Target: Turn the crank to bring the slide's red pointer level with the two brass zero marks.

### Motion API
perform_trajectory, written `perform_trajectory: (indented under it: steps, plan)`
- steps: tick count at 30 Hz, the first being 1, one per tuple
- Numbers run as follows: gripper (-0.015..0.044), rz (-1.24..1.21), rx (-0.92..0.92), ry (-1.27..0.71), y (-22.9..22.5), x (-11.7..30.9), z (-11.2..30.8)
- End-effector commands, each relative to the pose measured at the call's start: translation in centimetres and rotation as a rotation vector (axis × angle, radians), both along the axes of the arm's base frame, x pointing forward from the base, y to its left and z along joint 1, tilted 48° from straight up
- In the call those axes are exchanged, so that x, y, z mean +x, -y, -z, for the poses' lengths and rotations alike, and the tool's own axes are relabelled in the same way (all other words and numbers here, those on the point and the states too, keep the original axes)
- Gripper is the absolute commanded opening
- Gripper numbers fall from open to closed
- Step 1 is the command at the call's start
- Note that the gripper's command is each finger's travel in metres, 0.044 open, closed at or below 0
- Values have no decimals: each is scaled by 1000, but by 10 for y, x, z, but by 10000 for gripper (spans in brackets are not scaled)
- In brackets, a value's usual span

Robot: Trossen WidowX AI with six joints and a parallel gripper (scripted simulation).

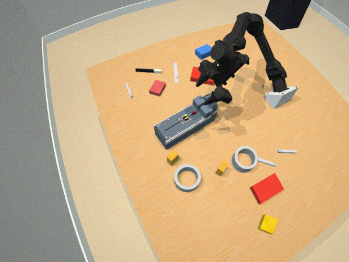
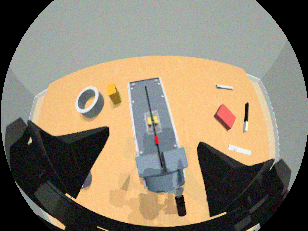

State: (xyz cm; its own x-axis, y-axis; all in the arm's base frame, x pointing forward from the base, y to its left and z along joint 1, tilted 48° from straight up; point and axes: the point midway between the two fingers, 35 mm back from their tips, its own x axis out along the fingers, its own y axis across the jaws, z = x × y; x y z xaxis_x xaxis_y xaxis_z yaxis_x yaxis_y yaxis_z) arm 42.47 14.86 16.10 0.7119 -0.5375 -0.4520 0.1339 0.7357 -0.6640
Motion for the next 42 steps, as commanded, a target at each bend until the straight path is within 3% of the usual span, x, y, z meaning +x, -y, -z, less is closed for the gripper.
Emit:
perform_trajectory:
  steps: [1,9,28,42]
  plan:
    - [440,27,2,16,0,7,7]
    - [440,33,2,22,31,15,38]
    - [440,33,2,22,31,15,38]
    - [440,21,0,12,1,4,5]
